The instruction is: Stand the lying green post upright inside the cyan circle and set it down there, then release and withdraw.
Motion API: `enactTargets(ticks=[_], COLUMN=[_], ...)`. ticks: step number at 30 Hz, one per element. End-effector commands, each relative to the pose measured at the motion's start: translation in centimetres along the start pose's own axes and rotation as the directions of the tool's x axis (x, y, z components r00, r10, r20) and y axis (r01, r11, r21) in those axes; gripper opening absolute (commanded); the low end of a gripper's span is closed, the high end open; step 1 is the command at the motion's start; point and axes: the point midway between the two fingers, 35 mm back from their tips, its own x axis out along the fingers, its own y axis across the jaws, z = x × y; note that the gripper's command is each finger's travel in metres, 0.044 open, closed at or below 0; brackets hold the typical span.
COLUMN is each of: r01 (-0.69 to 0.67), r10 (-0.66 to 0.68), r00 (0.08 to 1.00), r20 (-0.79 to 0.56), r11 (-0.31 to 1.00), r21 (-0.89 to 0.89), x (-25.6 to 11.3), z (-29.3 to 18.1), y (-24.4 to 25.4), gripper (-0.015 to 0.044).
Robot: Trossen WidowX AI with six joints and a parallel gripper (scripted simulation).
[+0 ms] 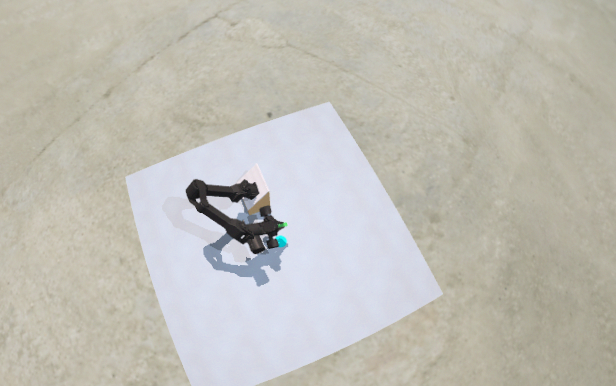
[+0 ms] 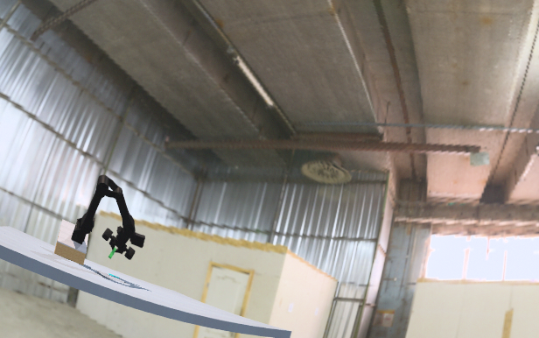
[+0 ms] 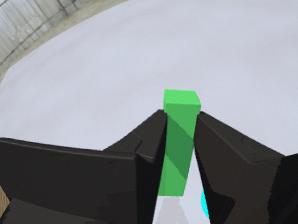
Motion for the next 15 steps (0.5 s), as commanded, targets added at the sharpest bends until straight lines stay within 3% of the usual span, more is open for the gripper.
enactTargets(ticks=[1, 15], r01=[0.012, 0.048], r10=[-0.011, -0.041], r00=[0.999, 0.991], r20=[0.03, 0.126], r11=[1.0, 0.998], r21=[-0.013, -0.046], x=[-0.21, -0.65], z=[0.11, 0.21], y=[-0.02, -0.18], gripper=[0.0023, 0.0023])
